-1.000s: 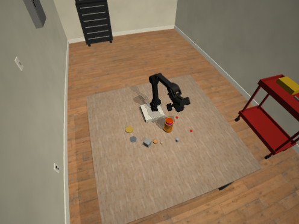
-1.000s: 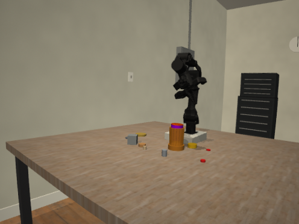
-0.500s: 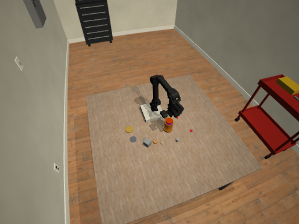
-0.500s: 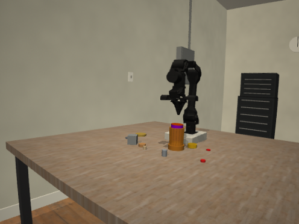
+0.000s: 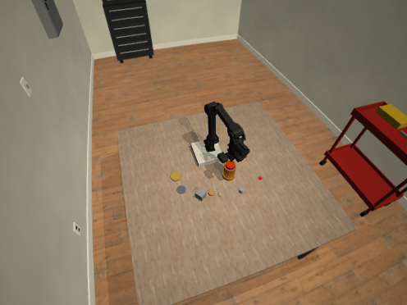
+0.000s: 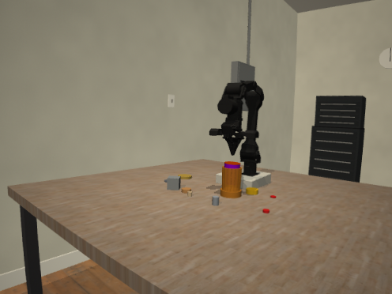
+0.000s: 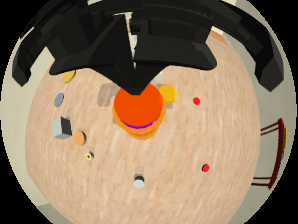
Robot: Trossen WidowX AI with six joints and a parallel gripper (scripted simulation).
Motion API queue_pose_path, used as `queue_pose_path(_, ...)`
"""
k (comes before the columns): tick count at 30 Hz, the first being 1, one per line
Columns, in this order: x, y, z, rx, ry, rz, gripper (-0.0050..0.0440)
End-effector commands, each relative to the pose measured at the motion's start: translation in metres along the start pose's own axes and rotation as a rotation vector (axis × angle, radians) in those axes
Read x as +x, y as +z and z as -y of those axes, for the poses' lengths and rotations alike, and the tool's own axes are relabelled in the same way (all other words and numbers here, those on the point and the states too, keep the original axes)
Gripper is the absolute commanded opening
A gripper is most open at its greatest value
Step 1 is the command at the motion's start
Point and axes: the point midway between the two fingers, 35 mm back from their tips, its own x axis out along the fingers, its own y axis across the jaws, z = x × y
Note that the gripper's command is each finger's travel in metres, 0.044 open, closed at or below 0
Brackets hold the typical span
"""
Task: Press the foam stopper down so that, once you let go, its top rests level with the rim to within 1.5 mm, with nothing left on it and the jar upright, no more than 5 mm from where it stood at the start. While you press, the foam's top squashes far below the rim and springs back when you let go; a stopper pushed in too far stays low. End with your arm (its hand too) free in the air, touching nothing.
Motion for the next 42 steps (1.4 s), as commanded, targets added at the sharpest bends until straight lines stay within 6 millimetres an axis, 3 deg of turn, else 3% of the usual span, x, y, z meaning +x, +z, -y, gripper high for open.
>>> queue_pose_path(1, 0.015, -0.004, 0.001, -0.003, -0.003, -0.011, 0.0000)
queue_pose_path(17, 0.030, -0.003, 0.001, -0.003, -0.003, -0.011, 0.0000)
queue_pose_path(42, 0.031, -0.003, 0.001, -0.003, -0.003, -0.012, 0.0000)
